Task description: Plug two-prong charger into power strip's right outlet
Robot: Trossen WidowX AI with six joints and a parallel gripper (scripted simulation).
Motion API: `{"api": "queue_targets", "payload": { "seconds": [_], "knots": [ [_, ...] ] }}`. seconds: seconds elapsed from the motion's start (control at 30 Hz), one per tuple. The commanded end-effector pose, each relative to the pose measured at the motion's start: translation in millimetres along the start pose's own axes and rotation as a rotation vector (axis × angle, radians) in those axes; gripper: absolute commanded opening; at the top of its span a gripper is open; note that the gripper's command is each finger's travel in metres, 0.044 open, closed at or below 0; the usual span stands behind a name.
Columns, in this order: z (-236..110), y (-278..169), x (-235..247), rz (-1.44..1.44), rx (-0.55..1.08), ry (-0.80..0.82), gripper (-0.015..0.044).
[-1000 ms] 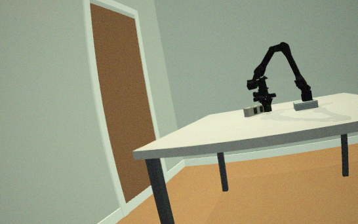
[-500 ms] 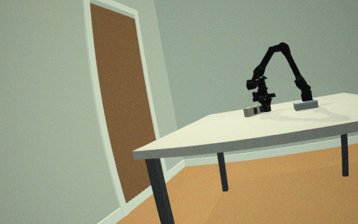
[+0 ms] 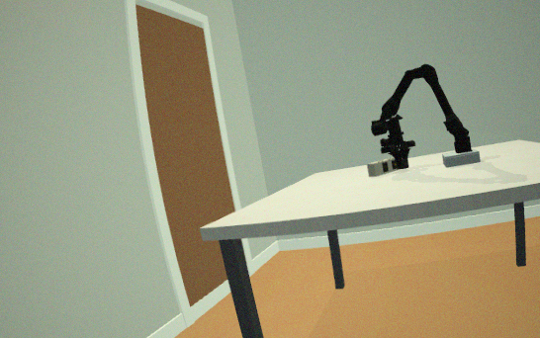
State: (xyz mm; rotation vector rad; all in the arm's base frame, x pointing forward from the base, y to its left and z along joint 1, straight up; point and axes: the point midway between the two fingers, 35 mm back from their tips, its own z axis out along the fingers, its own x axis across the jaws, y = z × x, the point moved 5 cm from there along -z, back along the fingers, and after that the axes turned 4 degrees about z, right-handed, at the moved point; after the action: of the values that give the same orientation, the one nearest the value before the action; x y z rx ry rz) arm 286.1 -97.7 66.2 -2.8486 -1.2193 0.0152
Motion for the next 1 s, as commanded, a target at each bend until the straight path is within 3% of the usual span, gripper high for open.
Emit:
{"api": "queue_targets", "payload": {
  "seconds": [0.0,0.97],
  "knots": [
    [-1.1,1.6,0.0,-0.006,-0.004,-0.003,0.0000],
    [-1.6,5.5,0.3,-0.006,-0.005,-0.003,0.0000]
  ]
}}
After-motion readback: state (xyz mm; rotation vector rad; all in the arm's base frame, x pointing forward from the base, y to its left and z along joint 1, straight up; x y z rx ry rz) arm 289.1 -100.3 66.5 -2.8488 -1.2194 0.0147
